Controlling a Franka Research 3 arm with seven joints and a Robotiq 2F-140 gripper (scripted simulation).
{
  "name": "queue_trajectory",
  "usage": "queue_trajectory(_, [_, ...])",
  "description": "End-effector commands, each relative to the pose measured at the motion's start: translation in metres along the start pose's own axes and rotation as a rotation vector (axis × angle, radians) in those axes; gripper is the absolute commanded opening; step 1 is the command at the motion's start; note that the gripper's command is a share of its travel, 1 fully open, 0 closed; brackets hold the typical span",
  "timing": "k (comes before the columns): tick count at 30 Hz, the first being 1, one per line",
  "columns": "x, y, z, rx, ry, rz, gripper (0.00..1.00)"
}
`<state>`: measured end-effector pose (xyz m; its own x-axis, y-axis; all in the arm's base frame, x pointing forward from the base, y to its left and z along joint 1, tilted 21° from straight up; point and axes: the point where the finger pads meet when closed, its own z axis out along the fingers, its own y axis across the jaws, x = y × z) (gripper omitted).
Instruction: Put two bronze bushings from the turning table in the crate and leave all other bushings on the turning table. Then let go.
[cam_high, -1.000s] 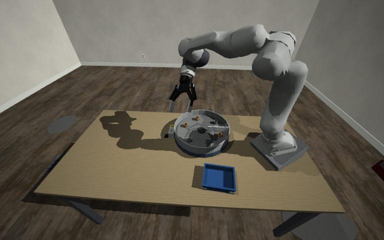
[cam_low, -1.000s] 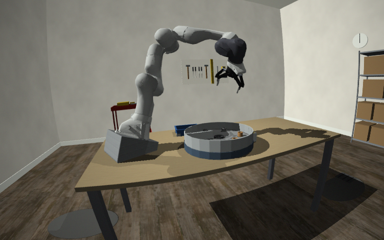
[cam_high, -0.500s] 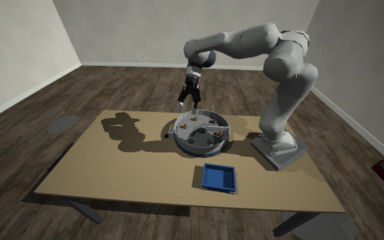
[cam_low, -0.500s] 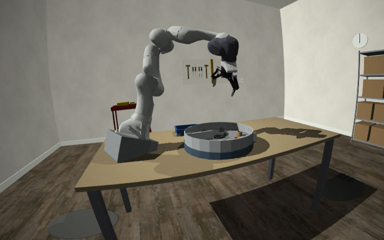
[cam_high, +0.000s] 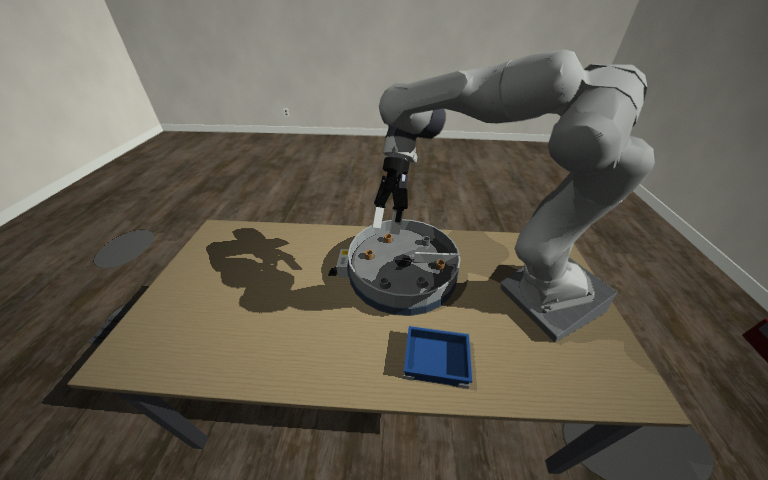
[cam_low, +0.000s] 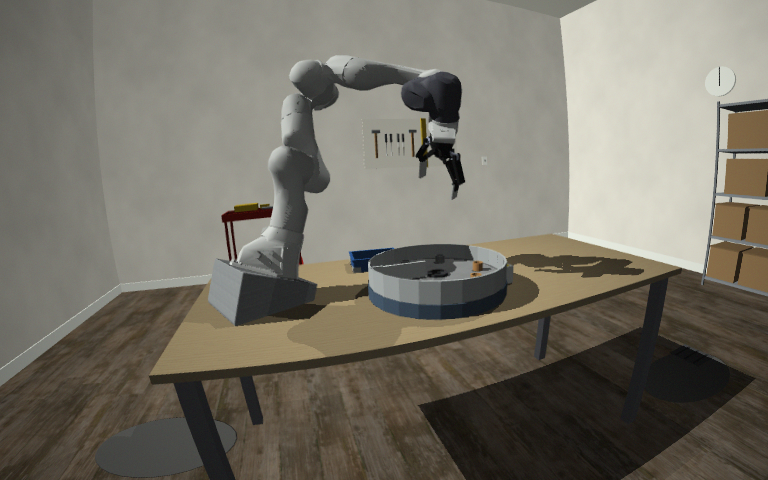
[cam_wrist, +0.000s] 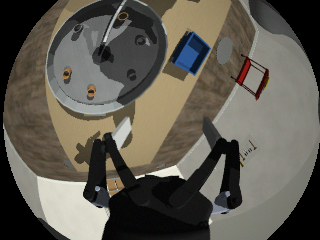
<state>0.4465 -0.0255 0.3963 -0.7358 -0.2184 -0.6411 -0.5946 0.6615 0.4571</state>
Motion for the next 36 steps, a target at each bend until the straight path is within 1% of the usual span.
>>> queue_trajectory(1, [0.012, -0.005, 0.000, 0.043, 0.016, 0.161, 1.00])
queue_trajectory(11, [0.046, -0.006, 0.003, 0.130, 0.047, 0.330, 1.00])
queue_trajectory(13, [0.046, -0.006, 0.003, 0.130, 0.047, 0.330, 1.00])
queue_trajectory(14, [0.056, -0.007, 0.004, 0.155, 0.054, 0.375, 1.00])
queue_trajectory(28, [0.110, -0.015, 0.006, 0.303, 0.074, 0.623, 1.00])
queue_trajectory(30, [0.110, -0.015, 0.006, 0.303, 0.074, 0.623, 1.00])
queue_trajectory(31, [0.121, -0.016, 0.005, 0.333, 0.075, 0.670, 1.00])
queue_trajectory(36, [0.143, -0.020, 0.005, 0.394, 0.073, 0.762, 1.00])
